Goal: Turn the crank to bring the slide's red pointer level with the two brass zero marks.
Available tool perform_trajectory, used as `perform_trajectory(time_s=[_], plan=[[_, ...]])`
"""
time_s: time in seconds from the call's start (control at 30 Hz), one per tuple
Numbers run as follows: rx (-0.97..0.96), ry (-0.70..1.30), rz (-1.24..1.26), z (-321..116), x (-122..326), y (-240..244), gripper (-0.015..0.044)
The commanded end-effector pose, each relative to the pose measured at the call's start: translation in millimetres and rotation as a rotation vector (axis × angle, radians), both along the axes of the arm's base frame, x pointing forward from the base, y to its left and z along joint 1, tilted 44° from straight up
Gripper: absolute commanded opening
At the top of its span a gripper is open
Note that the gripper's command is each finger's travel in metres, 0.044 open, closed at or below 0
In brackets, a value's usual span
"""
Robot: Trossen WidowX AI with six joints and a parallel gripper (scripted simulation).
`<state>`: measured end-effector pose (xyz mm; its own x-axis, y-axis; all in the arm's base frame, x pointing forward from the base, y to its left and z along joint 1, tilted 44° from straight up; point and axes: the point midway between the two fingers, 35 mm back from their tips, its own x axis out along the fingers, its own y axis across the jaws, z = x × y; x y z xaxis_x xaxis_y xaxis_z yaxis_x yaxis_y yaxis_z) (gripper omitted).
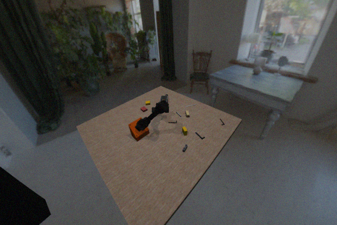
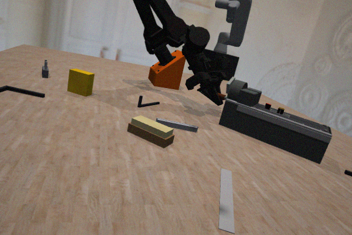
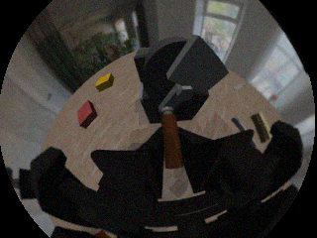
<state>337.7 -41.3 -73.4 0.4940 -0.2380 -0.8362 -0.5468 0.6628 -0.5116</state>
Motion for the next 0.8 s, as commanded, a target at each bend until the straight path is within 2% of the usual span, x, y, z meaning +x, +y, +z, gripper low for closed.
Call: perform_trajectory(time_s=[0.0,0.77], plan=[[-0.010,-0.002,-0.015,0.9,4.1,-8.7,0.0000],[-0.010,-0.002,-0.015,4.7,8.7,-15.0,0.0000]])
